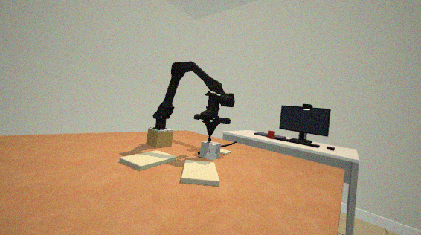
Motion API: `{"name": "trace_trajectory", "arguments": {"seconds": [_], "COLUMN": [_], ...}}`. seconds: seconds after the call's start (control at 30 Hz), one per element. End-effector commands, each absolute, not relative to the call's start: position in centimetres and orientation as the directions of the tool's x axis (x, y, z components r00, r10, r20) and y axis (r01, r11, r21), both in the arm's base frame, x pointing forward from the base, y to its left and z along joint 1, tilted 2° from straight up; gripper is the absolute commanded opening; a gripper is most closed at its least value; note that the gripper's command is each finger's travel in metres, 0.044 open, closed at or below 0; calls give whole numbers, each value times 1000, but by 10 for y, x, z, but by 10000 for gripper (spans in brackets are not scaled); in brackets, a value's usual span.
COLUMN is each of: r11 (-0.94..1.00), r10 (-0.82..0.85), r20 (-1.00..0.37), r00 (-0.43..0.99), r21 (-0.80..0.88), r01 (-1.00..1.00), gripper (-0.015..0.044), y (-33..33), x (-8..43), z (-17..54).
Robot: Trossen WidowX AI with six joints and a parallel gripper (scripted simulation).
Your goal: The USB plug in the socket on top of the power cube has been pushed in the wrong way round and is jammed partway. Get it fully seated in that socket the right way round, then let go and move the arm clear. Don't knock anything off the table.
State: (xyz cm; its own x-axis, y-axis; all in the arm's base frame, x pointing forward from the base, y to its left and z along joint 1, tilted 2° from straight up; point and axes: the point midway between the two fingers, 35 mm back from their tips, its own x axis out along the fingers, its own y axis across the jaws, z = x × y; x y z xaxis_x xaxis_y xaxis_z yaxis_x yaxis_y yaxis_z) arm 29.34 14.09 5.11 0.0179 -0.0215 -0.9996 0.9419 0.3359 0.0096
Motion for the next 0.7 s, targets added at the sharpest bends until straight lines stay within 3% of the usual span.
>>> {"name": "trace_trajectory", "arguments": {"seconds": [0.0, 0.67], "r11": [336, 336], "r10": [-19, -19], "r20": [-1000, -1000], "r00": [22, 22], "r21": [14, 14], "r01": [942, 942], "gripper": [0, 0], "y": [142, 142], "x": [294, 294], "z": [55, 68]}}
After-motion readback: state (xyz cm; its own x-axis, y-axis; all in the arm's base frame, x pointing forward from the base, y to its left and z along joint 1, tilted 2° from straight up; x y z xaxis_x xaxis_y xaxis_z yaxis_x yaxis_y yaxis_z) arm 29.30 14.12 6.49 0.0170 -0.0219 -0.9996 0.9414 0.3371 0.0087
